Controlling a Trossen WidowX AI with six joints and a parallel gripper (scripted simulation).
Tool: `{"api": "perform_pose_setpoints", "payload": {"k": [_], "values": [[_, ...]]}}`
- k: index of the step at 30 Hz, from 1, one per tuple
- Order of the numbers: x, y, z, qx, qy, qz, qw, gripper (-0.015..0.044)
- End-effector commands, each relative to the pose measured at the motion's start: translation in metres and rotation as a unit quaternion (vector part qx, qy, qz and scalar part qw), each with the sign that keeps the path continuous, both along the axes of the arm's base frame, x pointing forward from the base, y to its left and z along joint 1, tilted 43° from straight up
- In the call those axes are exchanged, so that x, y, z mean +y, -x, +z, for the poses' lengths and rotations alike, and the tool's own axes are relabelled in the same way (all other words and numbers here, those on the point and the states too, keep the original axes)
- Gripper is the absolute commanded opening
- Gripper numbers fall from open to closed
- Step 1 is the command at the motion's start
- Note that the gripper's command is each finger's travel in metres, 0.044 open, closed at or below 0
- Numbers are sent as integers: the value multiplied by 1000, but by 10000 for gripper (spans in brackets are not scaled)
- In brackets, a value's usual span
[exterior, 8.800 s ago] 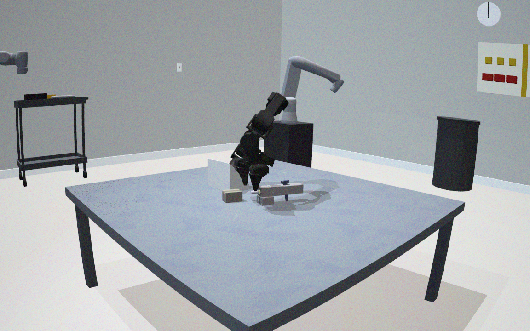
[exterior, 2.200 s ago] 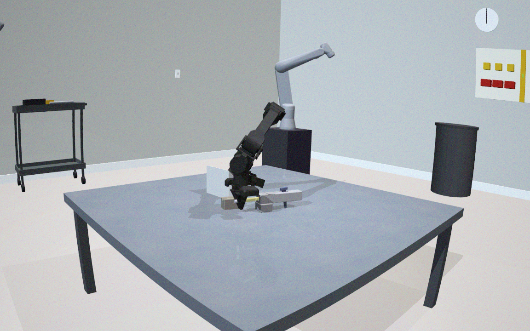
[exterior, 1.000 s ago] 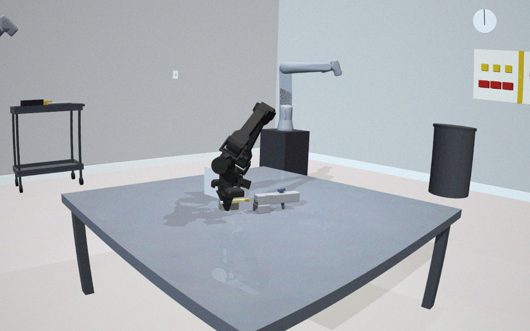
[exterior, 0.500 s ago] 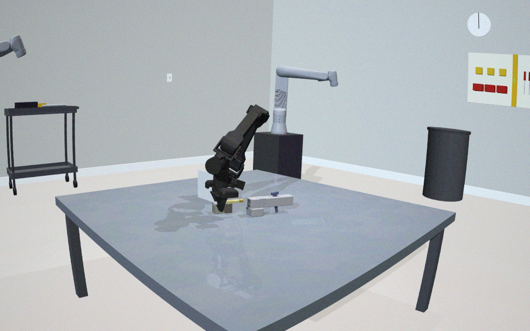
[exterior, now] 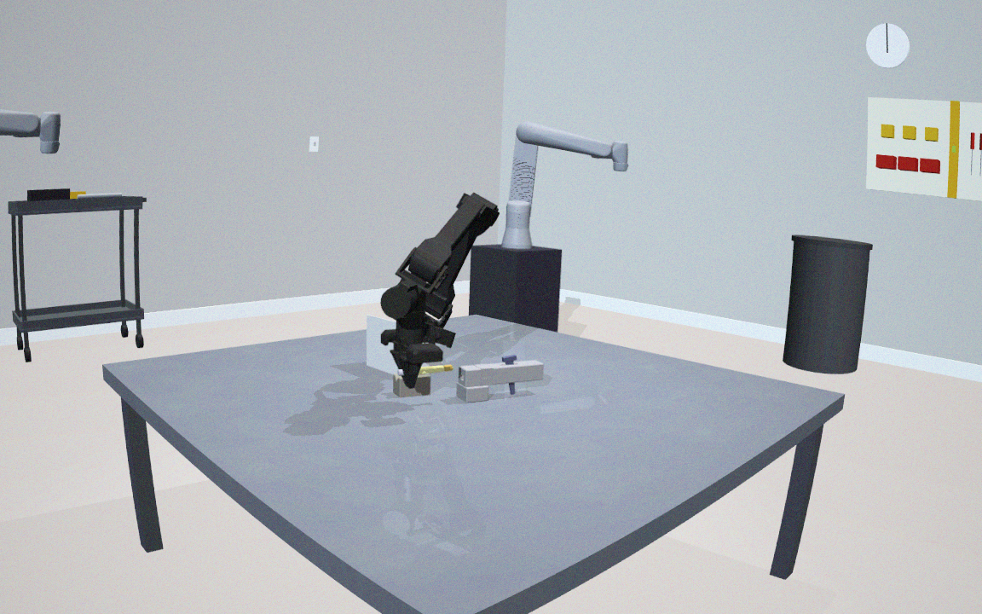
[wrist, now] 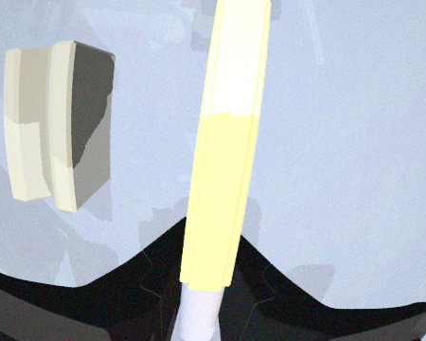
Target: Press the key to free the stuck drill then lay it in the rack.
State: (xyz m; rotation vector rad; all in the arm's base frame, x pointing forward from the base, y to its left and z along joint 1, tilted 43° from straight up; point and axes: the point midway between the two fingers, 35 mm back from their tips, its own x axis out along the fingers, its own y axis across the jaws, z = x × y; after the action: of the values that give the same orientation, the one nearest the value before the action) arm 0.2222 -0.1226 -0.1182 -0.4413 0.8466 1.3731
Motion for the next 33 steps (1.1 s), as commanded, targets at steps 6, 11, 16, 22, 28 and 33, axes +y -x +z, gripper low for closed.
{"api": "perform_pose_setpoints", "payload": {"k": [6, 11, 16, 22, 28, 33], "values": [[-4, 0, 5, -1, 1, 1, 1000, 0], [-6, 0, 7, -1, 1, 1, 1000, 0], [-8, 0, 9, -1, 1, 1, 1000, 0], [-10, 0, 12, 0, 1, 1, 1000, 0], [-12, 0, 15, 0, 1, 1, 1000, 0], [-14, 0, 17, 0, 1, 1, 1000, 0]]}}
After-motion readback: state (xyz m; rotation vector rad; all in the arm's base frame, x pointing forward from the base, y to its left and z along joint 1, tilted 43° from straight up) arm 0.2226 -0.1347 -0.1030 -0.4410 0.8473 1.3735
